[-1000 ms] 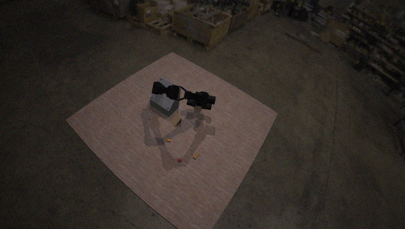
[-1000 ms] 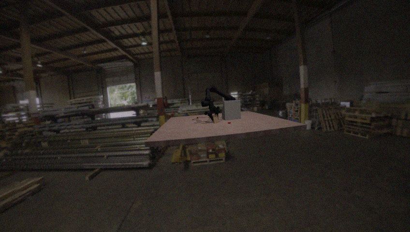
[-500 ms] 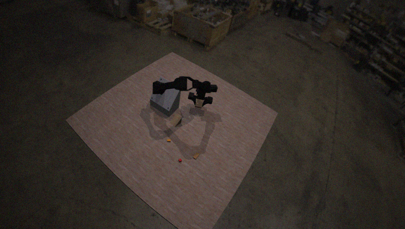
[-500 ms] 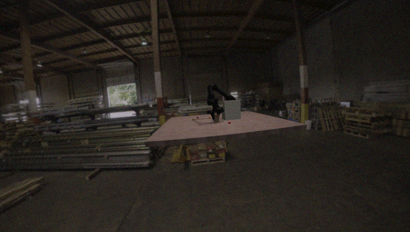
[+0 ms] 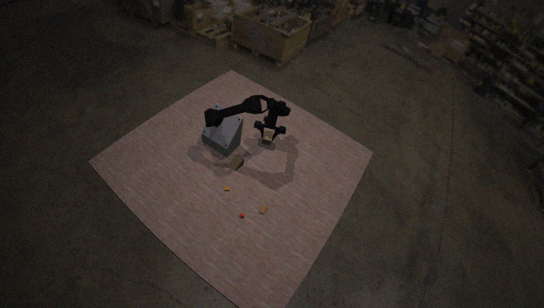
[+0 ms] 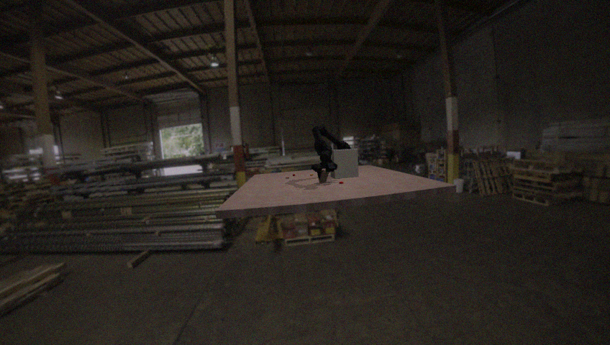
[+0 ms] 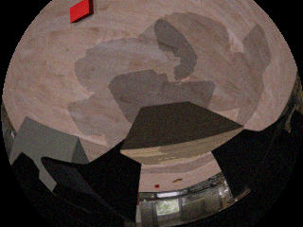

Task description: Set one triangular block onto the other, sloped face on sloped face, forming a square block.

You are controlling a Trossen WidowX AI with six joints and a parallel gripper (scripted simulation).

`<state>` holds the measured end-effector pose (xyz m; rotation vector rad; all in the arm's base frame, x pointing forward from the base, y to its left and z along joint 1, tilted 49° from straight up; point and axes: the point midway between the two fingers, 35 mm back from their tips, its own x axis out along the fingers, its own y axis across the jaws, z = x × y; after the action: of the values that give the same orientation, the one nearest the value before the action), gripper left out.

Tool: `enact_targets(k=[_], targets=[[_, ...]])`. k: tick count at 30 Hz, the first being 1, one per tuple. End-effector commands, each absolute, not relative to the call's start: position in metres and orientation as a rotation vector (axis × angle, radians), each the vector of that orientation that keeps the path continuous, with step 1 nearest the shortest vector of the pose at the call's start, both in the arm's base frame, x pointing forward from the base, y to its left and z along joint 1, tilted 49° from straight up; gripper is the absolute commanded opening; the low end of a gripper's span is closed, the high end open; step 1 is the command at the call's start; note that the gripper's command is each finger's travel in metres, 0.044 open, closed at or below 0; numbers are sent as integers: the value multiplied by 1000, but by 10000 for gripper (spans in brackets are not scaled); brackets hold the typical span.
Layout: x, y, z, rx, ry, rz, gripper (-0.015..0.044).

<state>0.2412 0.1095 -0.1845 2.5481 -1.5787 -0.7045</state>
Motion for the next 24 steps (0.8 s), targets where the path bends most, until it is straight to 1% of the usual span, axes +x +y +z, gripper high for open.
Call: enact_targets(k=[1,15,24], targets=[[242,109,-183,2540,-1602,-725,79],[242,109,-183,2540,-1602,-725,440],[242,109,-183,2540,-1602,-725,440]])
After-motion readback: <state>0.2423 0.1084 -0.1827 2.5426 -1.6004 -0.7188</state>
